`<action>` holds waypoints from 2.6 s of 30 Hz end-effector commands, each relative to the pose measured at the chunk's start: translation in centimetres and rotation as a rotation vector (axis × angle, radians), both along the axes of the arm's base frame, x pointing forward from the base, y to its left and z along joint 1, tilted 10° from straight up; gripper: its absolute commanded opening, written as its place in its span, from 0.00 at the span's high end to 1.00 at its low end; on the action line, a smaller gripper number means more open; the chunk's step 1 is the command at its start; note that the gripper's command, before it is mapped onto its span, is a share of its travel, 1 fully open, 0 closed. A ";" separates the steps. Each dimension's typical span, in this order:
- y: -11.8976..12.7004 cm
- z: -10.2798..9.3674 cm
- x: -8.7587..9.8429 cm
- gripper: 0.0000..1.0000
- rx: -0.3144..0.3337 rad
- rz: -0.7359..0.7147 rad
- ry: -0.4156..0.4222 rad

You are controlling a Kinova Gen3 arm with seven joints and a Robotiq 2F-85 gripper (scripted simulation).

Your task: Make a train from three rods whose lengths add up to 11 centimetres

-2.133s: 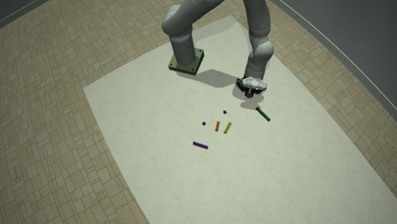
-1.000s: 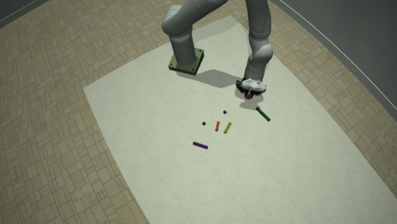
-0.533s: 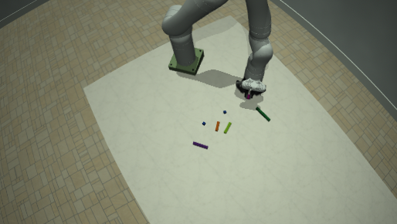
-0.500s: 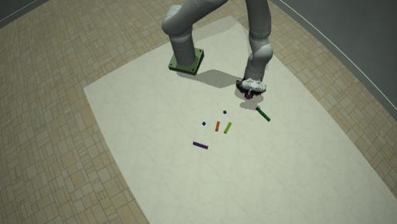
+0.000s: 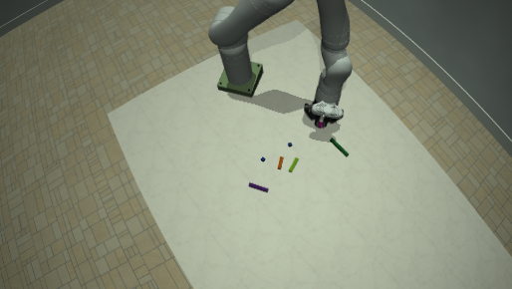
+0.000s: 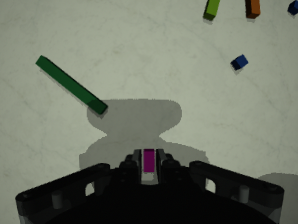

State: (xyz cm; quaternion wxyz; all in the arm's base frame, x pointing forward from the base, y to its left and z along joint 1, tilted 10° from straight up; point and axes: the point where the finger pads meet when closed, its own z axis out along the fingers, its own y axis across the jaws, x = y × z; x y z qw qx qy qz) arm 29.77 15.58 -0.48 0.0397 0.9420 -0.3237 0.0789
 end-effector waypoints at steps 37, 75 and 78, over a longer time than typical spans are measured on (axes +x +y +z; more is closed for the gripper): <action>0.8 6.2 -0.7 0.76 0.001 0.000 -0.001; 1.1 8.9 -1.1 0.00 0.001 0.000 -0.001; 0.9 8.9 -0.9 0.00 0.001 0.000 0.000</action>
